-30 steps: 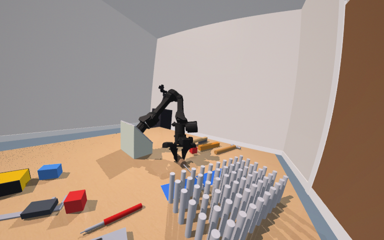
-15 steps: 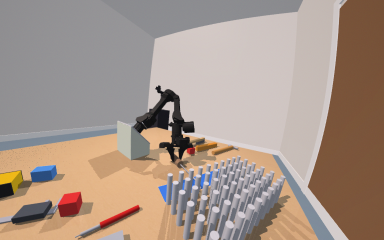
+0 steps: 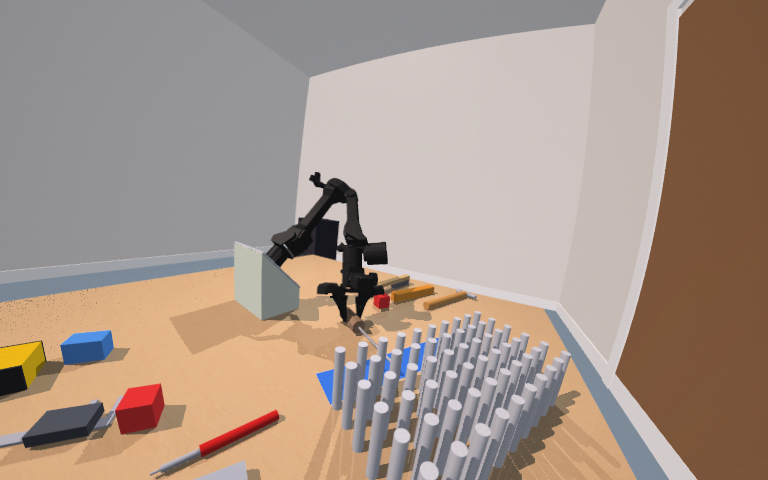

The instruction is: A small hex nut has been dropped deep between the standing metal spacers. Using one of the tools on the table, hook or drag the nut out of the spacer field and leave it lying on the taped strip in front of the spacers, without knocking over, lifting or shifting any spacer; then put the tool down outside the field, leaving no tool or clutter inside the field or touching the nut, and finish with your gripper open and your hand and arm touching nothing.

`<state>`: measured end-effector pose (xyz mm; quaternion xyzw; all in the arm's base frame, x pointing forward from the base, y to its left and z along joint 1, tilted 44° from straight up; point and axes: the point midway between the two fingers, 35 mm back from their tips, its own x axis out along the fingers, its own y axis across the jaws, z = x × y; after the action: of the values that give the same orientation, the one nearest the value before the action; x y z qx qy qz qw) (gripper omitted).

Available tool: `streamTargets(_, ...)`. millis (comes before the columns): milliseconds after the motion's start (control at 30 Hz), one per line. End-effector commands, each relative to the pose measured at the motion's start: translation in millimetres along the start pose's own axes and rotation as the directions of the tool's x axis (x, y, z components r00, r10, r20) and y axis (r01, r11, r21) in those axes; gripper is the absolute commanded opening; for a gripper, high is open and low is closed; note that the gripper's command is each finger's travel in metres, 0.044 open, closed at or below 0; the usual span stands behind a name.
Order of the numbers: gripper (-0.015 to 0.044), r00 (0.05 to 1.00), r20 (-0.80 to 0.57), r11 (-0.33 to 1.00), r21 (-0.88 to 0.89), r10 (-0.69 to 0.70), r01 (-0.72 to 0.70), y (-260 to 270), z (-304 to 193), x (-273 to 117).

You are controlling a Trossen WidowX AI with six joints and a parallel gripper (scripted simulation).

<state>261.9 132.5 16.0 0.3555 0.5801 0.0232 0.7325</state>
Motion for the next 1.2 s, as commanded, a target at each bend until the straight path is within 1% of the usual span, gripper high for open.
streamTargets(0, 0.0000, 1.000, 0.006, 1.000, -0.001, 0.003, -0.003, 1, 4, -4)
streamTargets(567, 0.0000, 1.000, 0.008, 1.000, -0.008, 0.006, -0.006, 3, 10, -15)
streamTargets(1033, 0.0000, 1.000, 0.005, 1.000, 0.002, 0.002, -0.002, -4, -22, -36)
streamTargets(1167, 0.0000, 1.000, 0.006, 1.000, 0.001, 0.001, -0.001, -4, -24, -40)
